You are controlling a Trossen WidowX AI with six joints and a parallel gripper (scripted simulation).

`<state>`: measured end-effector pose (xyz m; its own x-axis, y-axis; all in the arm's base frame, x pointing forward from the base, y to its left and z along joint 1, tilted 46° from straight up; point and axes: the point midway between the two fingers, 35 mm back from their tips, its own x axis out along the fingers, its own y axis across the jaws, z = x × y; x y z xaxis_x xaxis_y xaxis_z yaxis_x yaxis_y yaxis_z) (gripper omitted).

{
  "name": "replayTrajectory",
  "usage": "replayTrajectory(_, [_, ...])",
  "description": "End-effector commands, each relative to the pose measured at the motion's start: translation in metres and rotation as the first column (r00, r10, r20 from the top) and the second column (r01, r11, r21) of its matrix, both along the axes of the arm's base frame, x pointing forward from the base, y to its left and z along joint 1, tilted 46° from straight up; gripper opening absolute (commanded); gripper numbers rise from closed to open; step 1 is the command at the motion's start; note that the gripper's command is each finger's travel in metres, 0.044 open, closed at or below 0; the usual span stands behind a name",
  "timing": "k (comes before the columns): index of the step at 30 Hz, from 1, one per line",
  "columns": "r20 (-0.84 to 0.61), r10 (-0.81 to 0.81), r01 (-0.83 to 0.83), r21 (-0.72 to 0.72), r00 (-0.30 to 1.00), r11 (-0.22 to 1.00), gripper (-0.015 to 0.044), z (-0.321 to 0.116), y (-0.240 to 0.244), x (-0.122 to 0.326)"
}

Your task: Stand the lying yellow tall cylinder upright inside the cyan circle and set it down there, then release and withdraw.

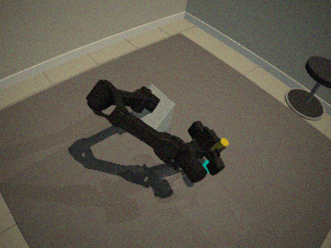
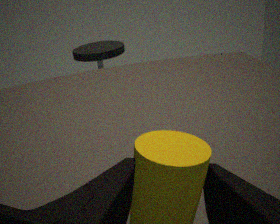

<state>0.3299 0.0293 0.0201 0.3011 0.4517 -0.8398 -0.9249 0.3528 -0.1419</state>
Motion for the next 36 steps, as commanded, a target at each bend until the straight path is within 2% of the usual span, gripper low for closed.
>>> replayTrajectory(1, [0.030,0.017,-0.017,0.020,0.999,1.000,0.0105,0.004,0.002,-0.001])
replayTrajectory(23, [0.184,0.058,-0.076,0.094,0.981,0.993,0.0105,0.018,-0.002,-0.004])
replayTrajectory(36, [0.189,0.059,-0.078,0.095,0.980,0.992,0.0105,0.019,-0.002,-0.004])
